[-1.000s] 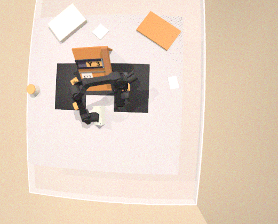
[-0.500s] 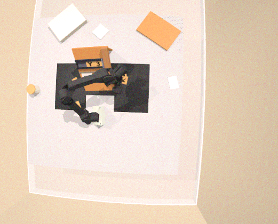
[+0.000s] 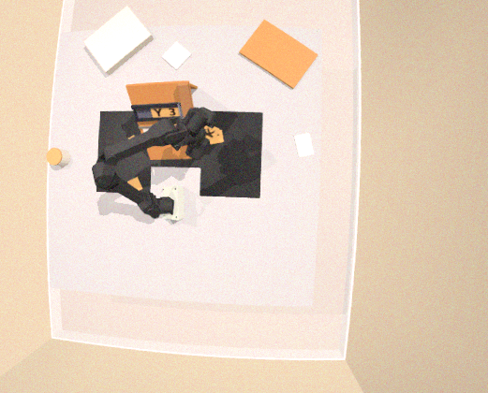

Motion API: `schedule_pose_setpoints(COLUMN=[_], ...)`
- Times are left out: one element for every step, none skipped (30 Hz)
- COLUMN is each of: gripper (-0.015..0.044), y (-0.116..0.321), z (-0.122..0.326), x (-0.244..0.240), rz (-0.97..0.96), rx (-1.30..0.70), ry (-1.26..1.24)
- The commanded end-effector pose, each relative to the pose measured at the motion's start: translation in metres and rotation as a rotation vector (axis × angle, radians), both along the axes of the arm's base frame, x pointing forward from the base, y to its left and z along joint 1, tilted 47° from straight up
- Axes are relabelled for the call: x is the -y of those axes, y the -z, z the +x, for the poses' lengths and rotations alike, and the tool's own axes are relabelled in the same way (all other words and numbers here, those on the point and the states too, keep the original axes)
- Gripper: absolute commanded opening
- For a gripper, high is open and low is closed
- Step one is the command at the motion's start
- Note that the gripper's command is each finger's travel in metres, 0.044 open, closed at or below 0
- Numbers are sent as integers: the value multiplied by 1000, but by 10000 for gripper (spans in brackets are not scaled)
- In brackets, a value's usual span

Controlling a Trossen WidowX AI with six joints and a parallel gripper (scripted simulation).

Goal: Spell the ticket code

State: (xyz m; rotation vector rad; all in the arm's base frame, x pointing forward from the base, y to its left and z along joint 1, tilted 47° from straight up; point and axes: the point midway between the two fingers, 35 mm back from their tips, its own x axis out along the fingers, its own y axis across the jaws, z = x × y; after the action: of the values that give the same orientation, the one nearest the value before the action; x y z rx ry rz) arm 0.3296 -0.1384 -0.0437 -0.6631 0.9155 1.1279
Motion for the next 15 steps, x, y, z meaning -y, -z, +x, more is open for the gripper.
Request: schedule_pose_setpoints(gripper=[0, 0, 0, 0, 0, 0, 0, 0, 0, 0, 0, 0, 0, 0, 0], y=[-11, -14, -19, -24, -28, -32, -36, -39, -43, -46, -50, -54, -59, -64, -70], z=[2, 0, -2, -5, -6, -5, -4, -2, -1, 1, 2, 5, 7, 10, 12], x=[-2, 0, 3, 6, 6, 6, 4, 2, 1, -1, -2, -5, -7, -10, -13], rz=[-2, 2, 8, 15, 19, 22, 24, 26, 29, 31, 34, 37, 42, 47, 52], rx=[-2, -1, -1, -1, -1, -2, -3, -3, -4, -5, -6, -5, -3, -1, 0], ry=[63, 81, 106, 131, 154, 173, 189, 206, 222, 239, 255, 273, 294, 316, 336])
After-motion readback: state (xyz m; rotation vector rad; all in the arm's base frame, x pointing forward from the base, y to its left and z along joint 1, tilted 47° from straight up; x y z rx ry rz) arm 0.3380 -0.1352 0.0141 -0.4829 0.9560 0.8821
